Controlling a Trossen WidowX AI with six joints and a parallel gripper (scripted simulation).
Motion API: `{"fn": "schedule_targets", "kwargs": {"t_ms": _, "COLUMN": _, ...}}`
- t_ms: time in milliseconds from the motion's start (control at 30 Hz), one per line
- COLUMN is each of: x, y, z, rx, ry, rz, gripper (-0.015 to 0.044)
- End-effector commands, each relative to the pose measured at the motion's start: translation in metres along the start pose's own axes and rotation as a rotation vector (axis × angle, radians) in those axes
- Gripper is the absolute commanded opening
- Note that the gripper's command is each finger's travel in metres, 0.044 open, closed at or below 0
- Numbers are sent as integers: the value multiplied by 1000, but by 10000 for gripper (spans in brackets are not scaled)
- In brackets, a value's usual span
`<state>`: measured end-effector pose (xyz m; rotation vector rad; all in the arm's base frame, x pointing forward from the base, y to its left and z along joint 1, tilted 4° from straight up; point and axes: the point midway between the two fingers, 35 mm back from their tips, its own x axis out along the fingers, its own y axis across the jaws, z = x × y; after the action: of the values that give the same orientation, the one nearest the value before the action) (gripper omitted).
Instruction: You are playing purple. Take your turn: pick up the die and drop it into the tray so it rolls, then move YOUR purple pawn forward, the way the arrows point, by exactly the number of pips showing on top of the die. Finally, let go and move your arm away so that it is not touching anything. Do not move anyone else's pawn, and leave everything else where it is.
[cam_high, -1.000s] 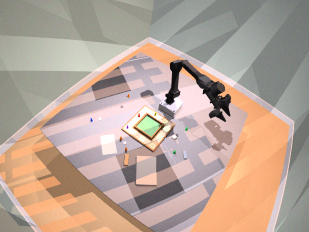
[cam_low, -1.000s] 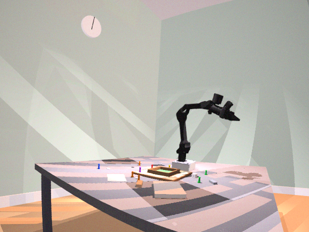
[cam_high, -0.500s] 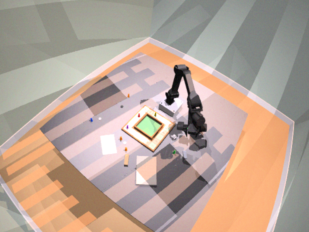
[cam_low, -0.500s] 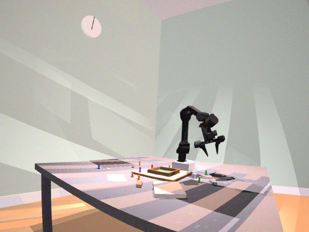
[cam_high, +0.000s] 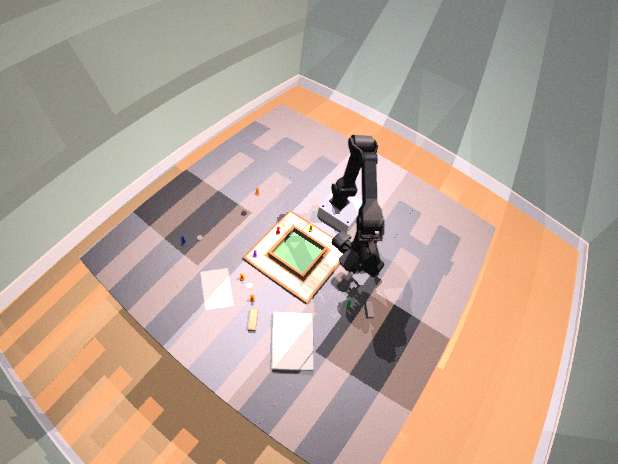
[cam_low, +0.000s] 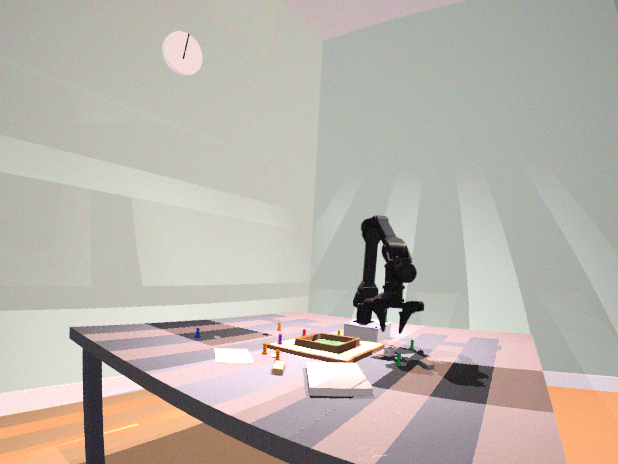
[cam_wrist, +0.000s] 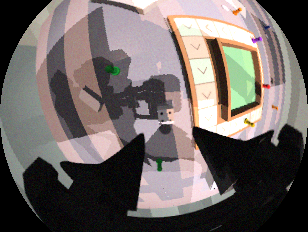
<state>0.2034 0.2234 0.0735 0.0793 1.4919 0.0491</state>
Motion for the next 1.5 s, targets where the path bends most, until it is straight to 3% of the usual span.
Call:
{"fn": "schedule_targets", "kwargs": {"t_ms": 0, "x": 16, "y": -2, "z": 1, "rx": 11, "ry": 5, "rz": -17, "gripper": 275}}
{"fn": "schedule_targets", "kwargs": {"t_ms": 1100, "x": 63, "y": -3, "z": 1, "rx": 11, "ry": 5, "rz": -17, "gripper": 275}}
{"fn": "schedule_targets", "kwargs": {"t_ms": 1267, "x": 63, "y": -3, "z": 1, "rx": 11, "ry": 5, "rz": -17, "gripper": 144}}
{"fn": "schedule_targets", "kwargs": {"t_ms": 1467, "x": 63, "y": -3, "z": 1, "rx": 11, "ry": 5, "rz": -17, "gripper": 104}}
